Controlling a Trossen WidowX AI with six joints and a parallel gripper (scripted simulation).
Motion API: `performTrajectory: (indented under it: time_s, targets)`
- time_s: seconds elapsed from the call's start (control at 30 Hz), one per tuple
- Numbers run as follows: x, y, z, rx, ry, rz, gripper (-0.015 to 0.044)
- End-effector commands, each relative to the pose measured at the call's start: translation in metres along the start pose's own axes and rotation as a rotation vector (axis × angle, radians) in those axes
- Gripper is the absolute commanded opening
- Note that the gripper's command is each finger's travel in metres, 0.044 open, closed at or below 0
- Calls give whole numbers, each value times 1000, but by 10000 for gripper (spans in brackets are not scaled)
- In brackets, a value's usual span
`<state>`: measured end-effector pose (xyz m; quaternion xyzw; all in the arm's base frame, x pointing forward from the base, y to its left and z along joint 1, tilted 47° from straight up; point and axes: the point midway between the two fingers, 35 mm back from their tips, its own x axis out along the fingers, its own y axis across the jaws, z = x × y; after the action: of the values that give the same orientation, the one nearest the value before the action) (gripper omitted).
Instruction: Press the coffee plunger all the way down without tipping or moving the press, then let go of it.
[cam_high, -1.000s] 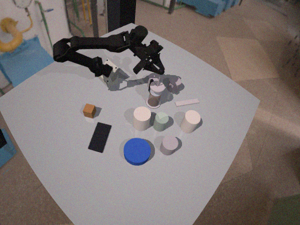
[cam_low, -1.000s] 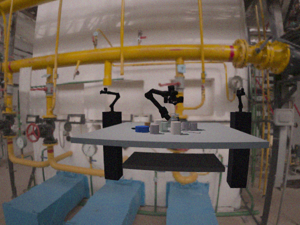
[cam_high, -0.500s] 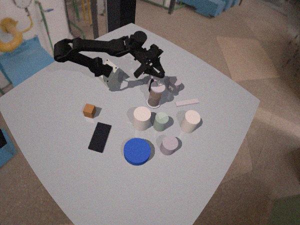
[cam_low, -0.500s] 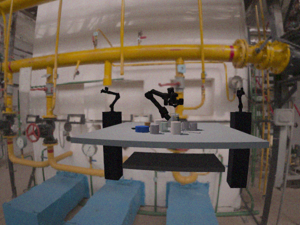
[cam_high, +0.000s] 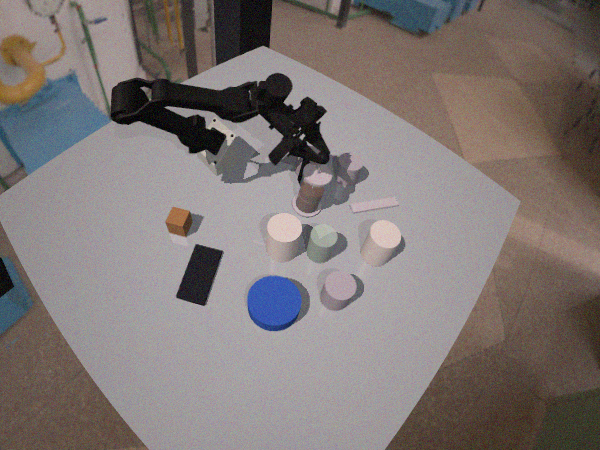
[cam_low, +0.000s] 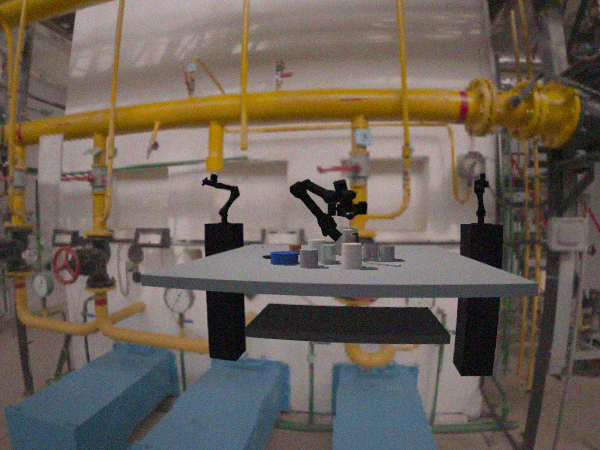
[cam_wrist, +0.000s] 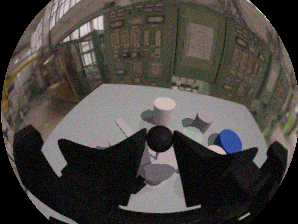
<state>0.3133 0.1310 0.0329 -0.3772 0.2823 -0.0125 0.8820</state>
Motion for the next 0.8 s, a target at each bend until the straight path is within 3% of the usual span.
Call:
performTrajectory:
  time_s: [0.0, 0.77]
  targets:
    - [10, 0, -26, -38, 58, -1, 122]
    - [18, 1, -23, -37, 57, -4, 122]
